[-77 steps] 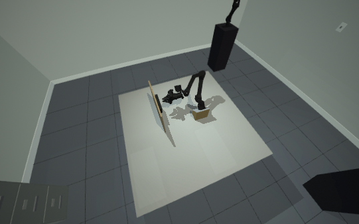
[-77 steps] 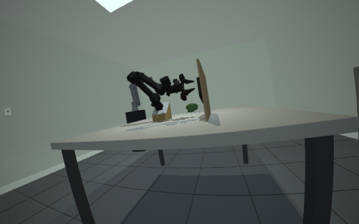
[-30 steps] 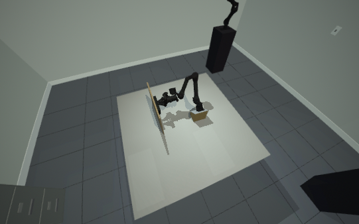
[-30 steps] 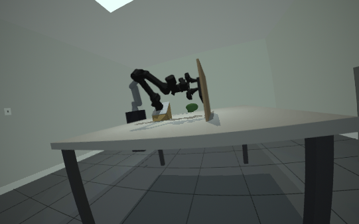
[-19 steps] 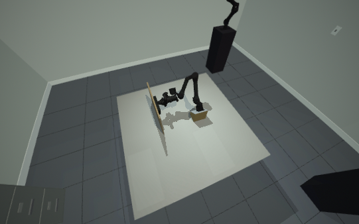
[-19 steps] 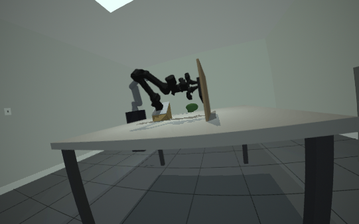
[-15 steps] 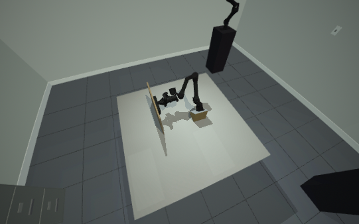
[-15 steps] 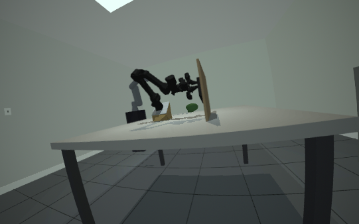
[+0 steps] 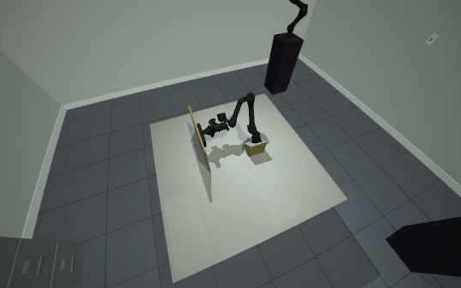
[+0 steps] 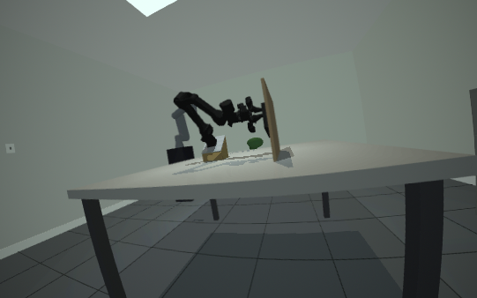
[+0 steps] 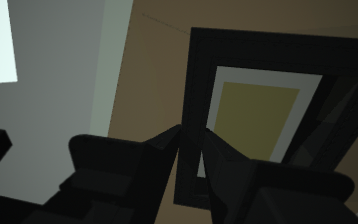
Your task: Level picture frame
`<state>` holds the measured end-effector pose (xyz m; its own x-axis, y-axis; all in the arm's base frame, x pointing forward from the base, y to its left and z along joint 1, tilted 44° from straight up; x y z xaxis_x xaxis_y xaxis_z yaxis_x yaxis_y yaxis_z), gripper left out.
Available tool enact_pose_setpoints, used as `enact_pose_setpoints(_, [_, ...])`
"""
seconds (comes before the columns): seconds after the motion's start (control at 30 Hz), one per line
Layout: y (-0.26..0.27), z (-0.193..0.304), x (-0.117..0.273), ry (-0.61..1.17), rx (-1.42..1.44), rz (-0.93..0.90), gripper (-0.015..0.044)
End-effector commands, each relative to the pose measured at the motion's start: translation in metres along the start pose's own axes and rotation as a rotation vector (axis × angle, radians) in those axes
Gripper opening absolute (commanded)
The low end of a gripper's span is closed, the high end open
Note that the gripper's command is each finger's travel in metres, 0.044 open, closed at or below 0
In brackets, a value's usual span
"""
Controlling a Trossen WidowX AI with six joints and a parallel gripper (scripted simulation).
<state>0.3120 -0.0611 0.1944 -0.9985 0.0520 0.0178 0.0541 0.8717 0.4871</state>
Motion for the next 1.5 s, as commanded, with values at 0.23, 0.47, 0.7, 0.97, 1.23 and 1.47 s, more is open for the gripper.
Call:
enact_pose_setpoints(0.23, [0.003, 0.0, 0.0, -0.003, -0.003, 0.003, 0.0])
enact_pose_setpoints(0.47, [0.005, 0.0, 0.0, -0.003, -0.003, 0.003, 0.0])
enact_pose_setpoints(0.7, [0.008, 0.0, 0.0, -0.003, -0.003, 0.003, 0.0])
enact_pose_setpoints(0.97, [0.01, 0.0, 0.0, -0.003, -0.003, 0.003, 0.0])
enact_pose_setpoints(1.23, [0.011, 0.0, 0.0, -0.003, -0.003, 0.003, 0.0])
enact_pose_setpoints(1.47, [0.01, 0.0, 0.0, -0.003, -0.003, 0.003, 0.0])
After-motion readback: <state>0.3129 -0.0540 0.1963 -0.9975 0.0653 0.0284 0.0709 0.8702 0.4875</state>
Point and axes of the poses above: the point midway between the two fingers, 35 mm back from their tips, its own x axis back along the fingers, its own y axis across the jaws, z = x × y, the point moved 7 cm from there along x, back along the fingers
